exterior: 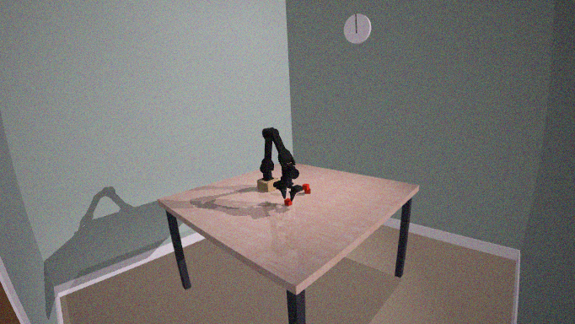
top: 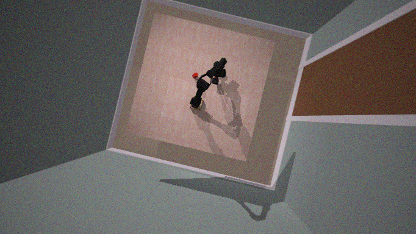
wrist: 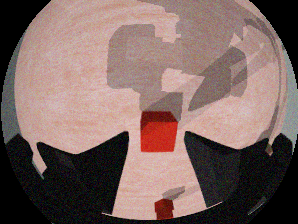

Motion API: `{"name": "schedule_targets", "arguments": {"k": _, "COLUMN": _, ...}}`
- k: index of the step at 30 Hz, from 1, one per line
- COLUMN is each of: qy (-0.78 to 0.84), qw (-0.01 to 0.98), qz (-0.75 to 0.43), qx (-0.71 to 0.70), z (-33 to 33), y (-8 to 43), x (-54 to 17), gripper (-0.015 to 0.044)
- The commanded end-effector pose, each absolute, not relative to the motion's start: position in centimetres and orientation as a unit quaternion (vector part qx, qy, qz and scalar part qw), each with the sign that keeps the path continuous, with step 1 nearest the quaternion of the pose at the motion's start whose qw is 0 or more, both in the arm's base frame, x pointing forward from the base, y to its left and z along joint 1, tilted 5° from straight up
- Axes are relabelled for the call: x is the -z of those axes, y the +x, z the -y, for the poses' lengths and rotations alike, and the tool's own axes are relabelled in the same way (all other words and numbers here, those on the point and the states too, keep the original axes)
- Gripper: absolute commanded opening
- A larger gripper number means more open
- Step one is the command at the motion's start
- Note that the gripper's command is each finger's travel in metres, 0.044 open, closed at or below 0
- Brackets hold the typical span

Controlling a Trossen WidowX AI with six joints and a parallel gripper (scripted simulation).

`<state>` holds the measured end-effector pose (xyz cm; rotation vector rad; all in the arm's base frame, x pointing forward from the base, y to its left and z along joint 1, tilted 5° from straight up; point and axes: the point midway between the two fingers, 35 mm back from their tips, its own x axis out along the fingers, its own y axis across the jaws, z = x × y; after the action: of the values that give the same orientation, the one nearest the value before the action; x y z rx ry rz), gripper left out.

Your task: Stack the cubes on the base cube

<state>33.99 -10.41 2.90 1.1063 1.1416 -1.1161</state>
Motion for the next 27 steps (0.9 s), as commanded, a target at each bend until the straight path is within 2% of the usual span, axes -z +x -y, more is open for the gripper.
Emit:
{"name": "schedule_targets", "arguments": {"k": 1, "qy": 0.470, "qw": 0.564, "qz": -0.487, "qx": 0.473, "z": 10.4, "y": 34.0, "x": -2.2, "gripper": 0.0265}}
{"name": "schedule_targets", "arguments": {"k": 7, "qy": 0.470, "qw": 0.564, "qz": -0.487, "qx": 0.473, "z": 10.5, "y": 34.0, "x": -1.5, "gripper": 0.0265}}
{"name": "schedule_targets", "arguments": {"k": 13, "qy": 0.470, "qw": 0.564, "qz": -0.487, "qx": 0.473, "z": 10.5, "y": 34.0, "x": -1.5, "gripper": 0.0107}}
{"name": "schedule_targets", "arguments": {"k": 27, "qy": 0.463, "qw": 0.576, "qz": -0.491, "qx": 0.461, "z": 10.1, "y": 34.3, "x": -4.0, "gripper": 0.0105}}
